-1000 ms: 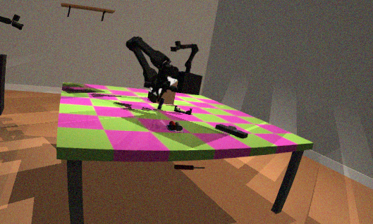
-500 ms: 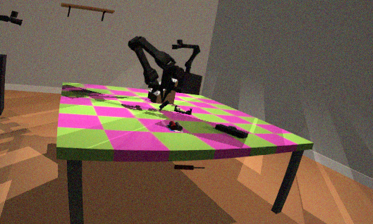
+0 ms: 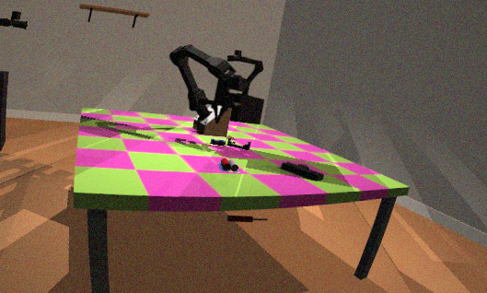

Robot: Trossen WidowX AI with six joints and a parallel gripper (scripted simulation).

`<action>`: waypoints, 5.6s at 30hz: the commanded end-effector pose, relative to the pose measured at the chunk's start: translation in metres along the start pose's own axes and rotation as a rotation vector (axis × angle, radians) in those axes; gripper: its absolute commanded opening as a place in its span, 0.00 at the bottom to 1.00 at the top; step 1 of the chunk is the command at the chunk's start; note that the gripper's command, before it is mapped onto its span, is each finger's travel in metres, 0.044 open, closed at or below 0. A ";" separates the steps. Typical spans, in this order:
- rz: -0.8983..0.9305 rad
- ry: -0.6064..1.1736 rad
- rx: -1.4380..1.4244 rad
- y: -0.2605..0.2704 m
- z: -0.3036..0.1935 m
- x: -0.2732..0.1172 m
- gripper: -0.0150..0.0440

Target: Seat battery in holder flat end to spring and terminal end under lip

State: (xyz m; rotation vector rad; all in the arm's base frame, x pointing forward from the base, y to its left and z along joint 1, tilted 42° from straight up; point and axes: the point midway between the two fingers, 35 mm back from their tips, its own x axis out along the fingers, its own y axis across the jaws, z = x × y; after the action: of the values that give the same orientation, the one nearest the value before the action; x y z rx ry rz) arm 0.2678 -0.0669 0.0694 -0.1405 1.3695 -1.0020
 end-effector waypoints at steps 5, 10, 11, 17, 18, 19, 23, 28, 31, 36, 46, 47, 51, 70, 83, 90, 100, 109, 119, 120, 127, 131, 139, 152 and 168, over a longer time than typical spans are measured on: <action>0.003 0.002 0.009 0.000 -0.002 -0.032 0.25; 0.002 -0.005 0.003 0.000 -0.001 -0.031 0.25; 0.002 -0.005 0.003 0.000 -0.001 -0.031 0.25; 0.002 -0.004 -0.219 0.003 0.000 -0.022 0.43; 0.002 -0.004 -0.310 0.005 0.000 -0.018 0.48; 0.002 -0.004 -0.400 0.006 0.000 -0.014 0.52; 0.002 -0.003 -0.762 0.011 0.001 0.002 0.65; 0.002 -0.003 -1.214 0.016 0.000 0.021 0.65; 0.002 -0.002 -1.469 0.019 0.000 0.032 0.65; 0.001 -0.002 -1.528 0.019 0.000 0.034 0.65; 0.002 -0.002 -1.528 0.019 0.000 0.035 0.65; 0.002 -0.002 -1.528 0.019 0.000 0.037 0.65; 0.002 -0.002 -1.528 0.020 0.000 0.043 0.65; 0.000 -0.002 -1.528 0.019 0.000 0.074 0.65; -0.001 -0.001 -1.528 0.019 0.000 0.085 0.43; -0.001 -0.001 -1.528 0.019 0.000 0.085 0.37; 0.001 -0.002 -1.528 0.019 0.000 0.034 0.37; 0.008 -0.011 -1.337 0.072 -0.002 0.018 0.37; 0.006 -0.014 -1.172 0.117 -0.012 0.006 0.37; 0.006 -0.014 -1.172 0.117 -0.012 0.006 0.37; 0.050 -0.063 -1.170 0.120 -0.012 0.018 0.37; 0.079 -0.100 -1.168 0.121 -0.011 0.025 0.37; 0.133 -0.179 -1.169 0.121 -0.010 0.039 0.37; 0.178 -0.254 -1.171 0.120 -0.010 0.049 0.37; 0.250 -0.338 -1.163 0.117 -0.011 0.058 0.37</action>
State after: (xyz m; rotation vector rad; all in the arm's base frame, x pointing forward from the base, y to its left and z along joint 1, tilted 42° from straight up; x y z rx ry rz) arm 0.3120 -0.0285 -0.0479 -0.9347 1.4599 0.1123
